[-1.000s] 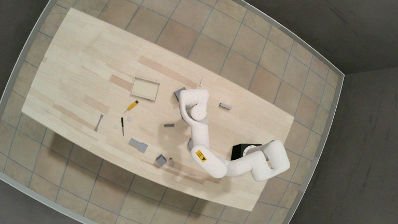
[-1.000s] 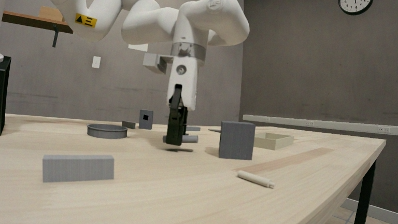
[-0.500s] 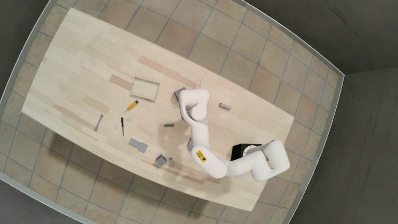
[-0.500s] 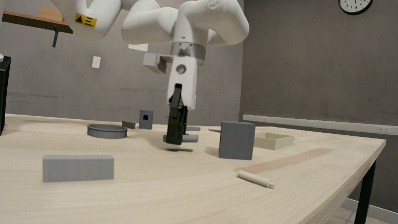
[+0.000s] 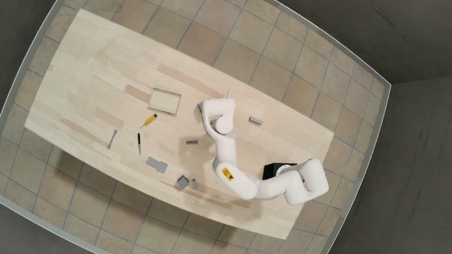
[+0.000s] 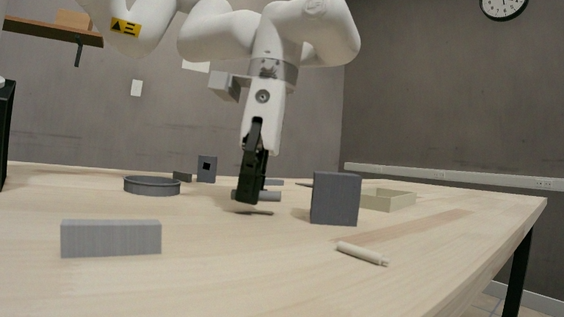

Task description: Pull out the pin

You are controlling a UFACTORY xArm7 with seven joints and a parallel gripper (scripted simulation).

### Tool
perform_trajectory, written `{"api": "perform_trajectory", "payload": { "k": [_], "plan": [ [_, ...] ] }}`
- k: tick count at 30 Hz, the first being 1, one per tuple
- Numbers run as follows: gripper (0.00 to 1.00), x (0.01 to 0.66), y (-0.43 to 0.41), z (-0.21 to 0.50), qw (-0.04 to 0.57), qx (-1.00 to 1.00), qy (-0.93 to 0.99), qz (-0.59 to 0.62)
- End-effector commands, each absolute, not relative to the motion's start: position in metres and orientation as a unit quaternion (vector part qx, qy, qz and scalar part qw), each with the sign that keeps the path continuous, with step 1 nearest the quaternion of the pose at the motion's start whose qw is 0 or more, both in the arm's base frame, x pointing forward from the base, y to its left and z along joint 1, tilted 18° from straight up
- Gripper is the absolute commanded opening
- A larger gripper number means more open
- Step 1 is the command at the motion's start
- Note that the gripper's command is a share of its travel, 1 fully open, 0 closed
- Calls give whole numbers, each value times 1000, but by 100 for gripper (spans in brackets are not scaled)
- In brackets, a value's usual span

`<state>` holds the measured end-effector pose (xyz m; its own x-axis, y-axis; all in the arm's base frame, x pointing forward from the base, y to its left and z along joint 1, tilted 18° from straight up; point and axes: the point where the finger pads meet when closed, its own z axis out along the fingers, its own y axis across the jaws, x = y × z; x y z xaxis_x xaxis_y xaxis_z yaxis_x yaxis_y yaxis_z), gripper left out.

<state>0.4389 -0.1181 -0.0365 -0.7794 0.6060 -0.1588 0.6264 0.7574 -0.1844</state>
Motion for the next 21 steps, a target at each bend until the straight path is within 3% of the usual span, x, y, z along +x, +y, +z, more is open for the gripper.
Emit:
{"api": "perform_trajectory", "payload": {
  "k": [1, 21],
  "plan": [
    [0, 440, -118, -35, 41, 328, 937, -114],
    [0, 442, -115, -30, 25, 332, 937, -103]
  ]
}}
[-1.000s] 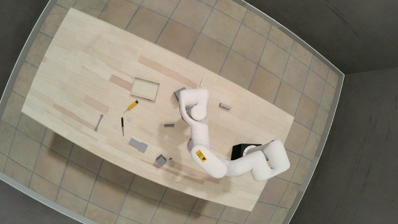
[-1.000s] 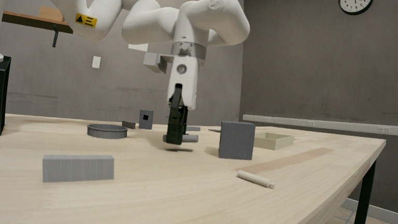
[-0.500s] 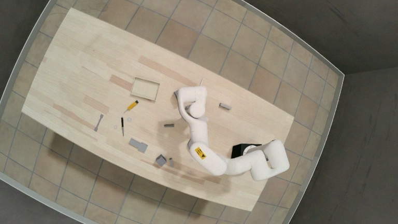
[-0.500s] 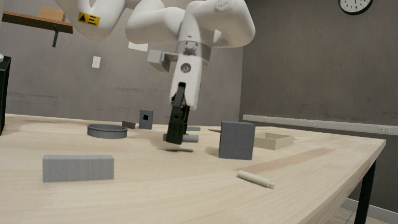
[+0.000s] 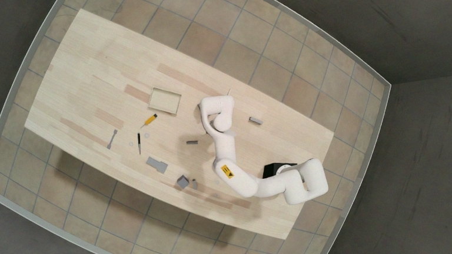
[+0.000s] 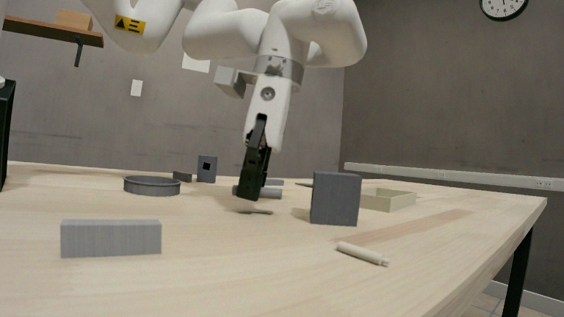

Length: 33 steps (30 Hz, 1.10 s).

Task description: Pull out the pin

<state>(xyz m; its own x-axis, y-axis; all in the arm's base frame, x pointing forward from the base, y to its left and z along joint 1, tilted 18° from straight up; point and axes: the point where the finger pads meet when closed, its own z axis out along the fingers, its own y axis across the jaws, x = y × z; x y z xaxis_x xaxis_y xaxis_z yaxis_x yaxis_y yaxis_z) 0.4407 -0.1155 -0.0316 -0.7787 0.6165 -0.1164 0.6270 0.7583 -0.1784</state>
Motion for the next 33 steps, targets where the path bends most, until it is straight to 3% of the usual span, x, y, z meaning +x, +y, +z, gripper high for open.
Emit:
{"api": "perform_trajectory", "payload": {
  "k": [1, 33],
  "plan": [
    [0, 442, -115, -30, 25, 332, 937, -103],
    [0, 428, -94, -37, 13, 327, 940, -97]
  ]
}}
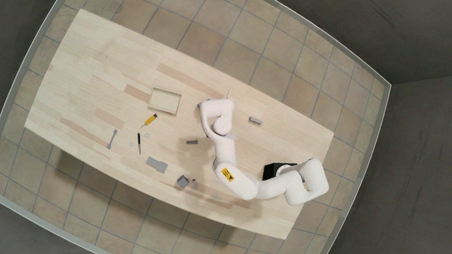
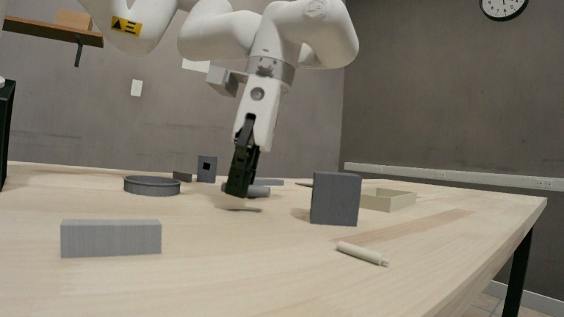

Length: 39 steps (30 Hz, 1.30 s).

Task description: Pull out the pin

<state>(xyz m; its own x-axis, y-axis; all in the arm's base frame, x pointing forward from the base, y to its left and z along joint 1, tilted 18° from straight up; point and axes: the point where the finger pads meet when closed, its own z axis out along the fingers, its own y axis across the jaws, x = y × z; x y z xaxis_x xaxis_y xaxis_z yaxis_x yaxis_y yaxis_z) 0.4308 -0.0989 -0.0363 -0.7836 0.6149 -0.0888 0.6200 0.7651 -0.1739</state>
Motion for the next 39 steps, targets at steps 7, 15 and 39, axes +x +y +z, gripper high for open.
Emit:
{"api": "perform_trajectory", "payload": {
  "k": [7, 15, 39],
  "plan": [
    [0, 425, -92, -38, 12, 326, 940, -97],
    [0, 425, -92, -38, 12, 326, 940, -97],
    [0, 417, -91, -44, 18, 335, 937, -97]
  ]
}}
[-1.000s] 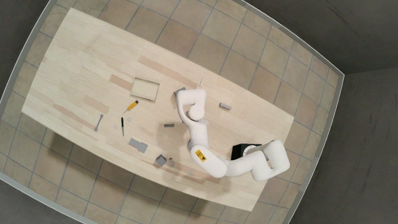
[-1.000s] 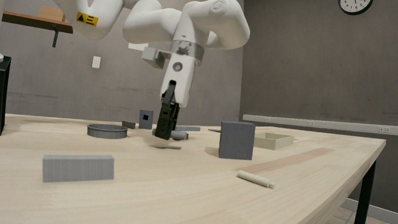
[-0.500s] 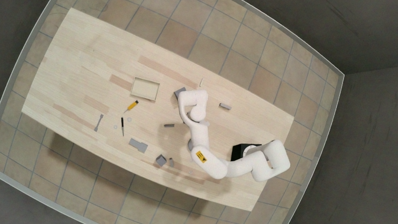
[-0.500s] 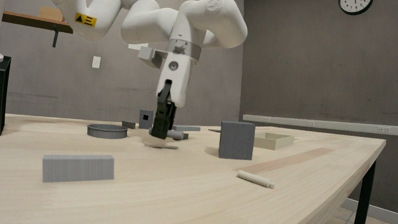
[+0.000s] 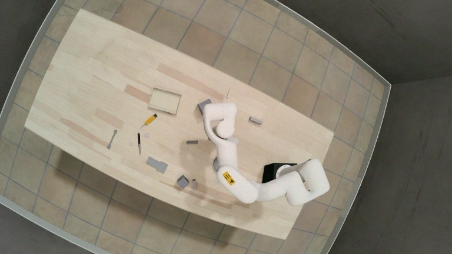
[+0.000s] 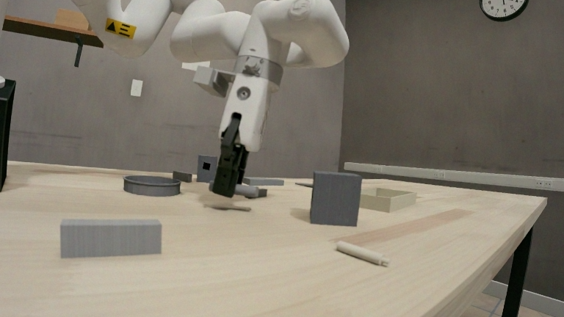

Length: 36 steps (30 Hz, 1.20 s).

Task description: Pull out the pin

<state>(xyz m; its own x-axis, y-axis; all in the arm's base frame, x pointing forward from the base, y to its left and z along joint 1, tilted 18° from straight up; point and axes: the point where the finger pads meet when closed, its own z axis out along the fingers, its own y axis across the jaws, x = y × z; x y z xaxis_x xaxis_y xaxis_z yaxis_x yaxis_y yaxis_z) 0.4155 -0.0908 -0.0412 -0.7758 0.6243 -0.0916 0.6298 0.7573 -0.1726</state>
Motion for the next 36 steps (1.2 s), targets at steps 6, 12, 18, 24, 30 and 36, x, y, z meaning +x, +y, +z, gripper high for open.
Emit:
{"api": "perform_trajectory", "payload": {
  "k": [6, 12, 18, 24, 30, 36],
  "plan": [
    [0, 417, -92, -47, 20, 335, 937, -96],
    [0, 417, -92, -47, 20, 335, 937, -96],
    [0, 419, -94, -54, 21, 335, 937, -96],
    [0, 419, -94, -54, 21, 335, 937, -96],
    [0, 419, -95, -56, 21, 335, 937, -96],
    [0, 419, -96, -57, 21, 335, 937, -96]
  ]
}}
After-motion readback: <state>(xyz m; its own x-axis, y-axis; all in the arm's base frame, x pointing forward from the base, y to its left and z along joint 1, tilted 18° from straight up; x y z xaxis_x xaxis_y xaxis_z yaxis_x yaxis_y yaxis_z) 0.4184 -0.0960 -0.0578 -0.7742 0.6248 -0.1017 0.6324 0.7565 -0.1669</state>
